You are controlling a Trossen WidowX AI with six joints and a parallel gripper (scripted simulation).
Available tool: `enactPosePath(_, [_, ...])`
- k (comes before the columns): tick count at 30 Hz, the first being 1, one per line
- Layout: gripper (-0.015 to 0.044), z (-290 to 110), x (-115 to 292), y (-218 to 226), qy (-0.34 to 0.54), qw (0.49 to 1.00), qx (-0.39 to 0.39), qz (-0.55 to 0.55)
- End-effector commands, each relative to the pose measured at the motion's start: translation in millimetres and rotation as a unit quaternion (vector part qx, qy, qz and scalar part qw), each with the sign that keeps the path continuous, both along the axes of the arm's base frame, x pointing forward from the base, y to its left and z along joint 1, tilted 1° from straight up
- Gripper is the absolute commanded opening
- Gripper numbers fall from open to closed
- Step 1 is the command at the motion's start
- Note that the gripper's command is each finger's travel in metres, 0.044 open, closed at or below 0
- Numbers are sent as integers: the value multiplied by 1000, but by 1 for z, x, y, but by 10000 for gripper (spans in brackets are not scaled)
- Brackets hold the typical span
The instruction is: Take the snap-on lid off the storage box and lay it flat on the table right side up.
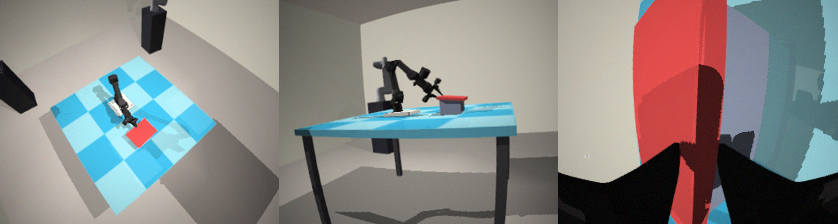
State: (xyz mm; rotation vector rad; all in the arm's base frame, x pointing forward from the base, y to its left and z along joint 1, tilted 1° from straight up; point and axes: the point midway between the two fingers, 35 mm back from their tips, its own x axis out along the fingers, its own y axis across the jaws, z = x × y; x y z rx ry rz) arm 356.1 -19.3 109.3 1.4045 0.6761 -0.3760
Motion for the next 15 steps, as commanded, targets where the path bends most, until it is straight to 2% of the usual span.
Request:
enactPosePath(1, [0, 4, 0, 0, 2, 1000, 1, -4])
enactPosePath(15, [0, 22, 2, 1, 1, 1000, 1, -4])
